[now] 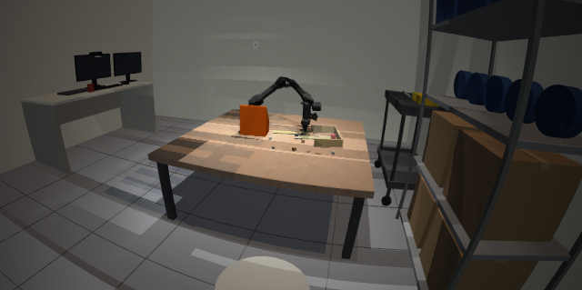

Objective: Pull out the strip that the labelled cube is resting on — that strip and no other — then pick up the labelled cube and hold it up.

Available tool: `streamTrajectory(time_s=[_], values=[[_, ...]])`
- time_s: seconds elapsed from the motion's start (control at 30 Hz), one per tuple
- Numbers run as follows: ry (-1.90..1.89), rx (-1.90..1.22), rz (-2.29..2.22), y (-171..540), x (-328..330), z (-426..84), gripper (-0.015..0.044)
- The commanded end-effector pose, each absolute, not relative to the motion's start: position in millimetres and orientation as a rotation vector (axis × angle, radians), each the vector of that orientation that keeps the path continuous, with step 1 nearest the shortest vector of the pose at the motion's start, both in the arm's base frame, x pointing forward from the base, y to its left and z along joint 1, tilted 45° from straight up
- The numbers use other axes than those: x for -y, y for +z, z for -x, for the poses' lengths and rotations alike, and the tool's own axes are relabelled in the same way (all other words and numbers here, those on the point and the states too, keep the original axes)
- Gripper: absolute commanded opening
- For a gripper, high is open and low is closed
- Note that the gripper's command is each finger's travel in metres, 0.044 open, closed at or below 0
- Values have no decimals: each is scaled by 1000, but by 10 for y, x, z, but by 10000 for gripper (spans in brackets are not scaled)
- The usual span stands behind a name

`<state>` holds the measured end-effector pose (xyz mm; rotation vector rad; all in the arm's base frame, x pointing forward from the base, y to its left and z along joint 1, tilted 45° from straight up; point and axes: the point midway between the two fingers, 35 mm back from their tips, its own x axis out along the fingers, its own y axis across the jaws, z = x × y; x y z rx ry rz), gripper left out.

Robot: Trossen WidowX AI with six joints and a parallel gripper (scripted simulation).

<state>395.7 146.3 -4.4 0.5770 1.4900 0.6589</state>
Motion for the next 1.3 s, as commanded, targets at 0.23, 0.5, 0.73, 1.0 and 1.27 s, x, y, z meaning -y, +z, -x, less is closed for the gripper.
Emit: streamTrajectory(time_s=[0.23, 0.5, 0.73, 1.0, 1.27], values=[[659, -1494, -578, -107, -1521, -3941, 224], [659, -1494, -578, -107, -1521, -3941, 112], [658, -1495, -579, -85, -1474, -3891, 0], [654, -1500, -583, 27, -1232, -3593, 0], [652, -1503, -587, 92, -1090, -3371, 0]])
